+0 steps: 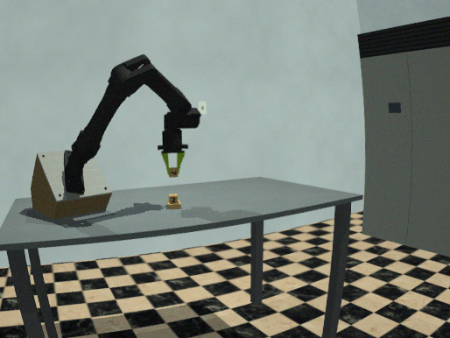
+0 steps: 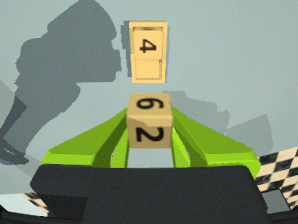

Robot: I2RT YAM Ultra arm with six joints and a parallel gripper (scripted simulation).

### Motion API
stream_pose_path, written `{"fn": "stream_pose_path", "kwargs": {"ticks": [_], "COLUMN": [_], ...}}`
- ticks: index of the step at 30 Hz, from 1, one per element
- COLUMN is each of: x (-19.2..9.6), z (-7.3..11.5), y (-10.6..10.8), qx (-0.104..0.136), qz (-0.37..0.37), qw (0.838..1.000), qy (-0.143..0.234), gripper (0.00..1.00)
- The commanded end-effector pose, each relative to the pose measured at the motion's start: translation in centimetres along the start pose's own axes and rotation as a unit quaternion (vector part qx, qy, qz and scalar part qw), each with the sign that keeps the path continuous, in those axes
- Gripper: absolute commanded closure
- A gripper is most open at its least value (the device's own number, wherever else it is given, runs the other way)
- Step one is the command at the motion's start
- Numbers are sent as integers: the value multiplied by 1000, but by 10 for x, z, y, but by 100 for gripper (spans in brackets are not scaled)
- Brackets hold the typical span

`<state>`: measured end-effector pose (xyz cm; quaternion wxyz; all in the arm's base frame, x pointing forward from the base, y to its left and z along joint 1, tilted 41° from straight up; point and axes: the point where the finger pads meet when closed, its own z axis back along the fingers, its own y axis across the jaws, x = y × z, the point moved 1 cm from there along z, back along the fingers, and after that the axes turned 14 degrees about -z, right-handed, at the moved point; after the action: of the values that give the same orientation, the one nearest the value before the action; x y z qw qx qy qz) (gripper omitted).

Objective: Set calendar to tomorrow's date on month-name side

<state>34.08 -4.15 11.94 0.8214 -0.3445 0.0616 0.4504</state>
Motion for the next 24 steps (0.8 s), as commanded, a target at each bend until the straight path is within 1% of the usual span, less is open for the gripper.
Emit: {"fn": "stream_pose_path", "kwargs": {"ticks": [1,12,14,15,18,19,22,24], "x": [5,7,21,33,80,80,123,123], "z": [12,10,7,6,3,3,0,0], "y": [-2,-2,0,4,30,30,64,64], "qx": [-10,-9,-7,-8,-4,-4,-3,-3], "qz": [-2,-1,-10,-23,-72,-72,-121,-121], "qw": [1000,1000,1000,1000,997,997,992,992], "qy": [-14,-13,-14,-19,-21,-21,-20,-20], "gripper": [74,74,74,74,74,74,74,74]}}
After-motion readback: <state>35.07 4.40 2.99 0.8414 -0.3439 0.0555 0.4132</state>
